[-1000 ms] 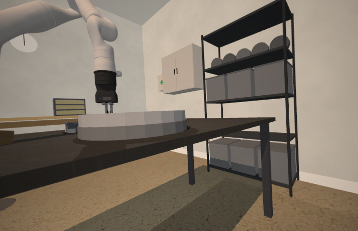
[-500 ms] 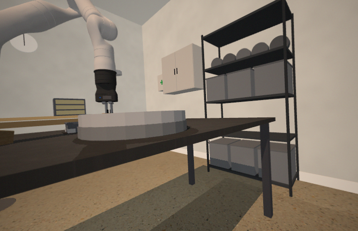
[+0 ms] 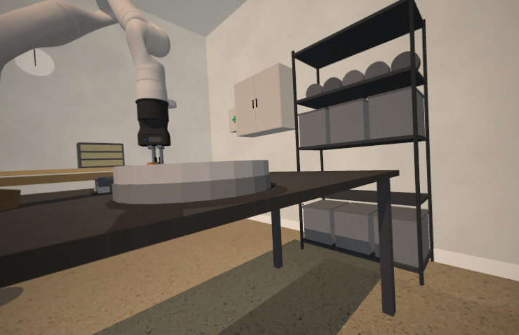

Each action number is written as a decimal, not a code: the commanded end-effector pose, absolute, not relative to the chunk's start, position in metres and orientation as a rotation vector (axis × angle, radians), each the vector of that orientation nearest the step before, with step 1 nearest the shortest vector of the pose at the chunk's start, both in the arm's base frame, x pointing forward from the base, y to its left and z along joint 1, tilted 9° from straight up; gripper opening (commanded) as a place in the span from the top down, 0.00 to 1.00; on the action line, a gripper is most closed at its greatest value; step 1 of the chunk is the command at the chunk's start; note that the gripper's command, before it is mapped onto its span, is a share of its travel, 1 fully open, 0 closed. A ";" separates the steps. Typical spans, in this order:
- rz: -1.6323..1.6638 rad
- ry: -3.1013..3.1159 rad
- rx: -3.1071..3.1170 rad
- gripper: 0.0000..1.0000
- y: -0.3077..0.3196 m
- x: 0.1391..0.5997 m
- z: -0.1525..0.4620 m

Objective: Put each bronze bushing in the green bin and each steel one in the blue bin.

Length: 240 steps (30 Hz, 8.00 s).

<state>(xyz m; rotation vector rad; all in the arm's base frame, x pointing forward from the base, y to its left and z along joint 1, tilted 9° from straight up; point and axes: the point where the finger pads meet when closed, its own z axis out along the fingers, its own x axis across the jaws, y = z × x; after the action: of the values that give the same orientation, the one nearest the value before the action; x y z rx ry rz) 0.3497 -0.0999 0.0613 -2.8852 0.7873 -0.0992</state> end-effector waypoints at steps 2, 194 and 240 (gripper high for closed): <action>-0.105 0.787 -2.886 1.00 -0.101 0.351 0.063; -0.123 0.533 -2.948 1.00 0.243 0.295 0.101; -0.123 0.532 -2.948 1.00 0.247 0.298 0.073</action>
<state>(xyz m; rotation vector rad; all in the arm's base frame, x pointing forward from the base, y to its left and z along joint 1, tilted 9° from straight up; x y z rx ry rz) 0.2968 0.2494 0.0739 -2.9462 0.5244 -0.1229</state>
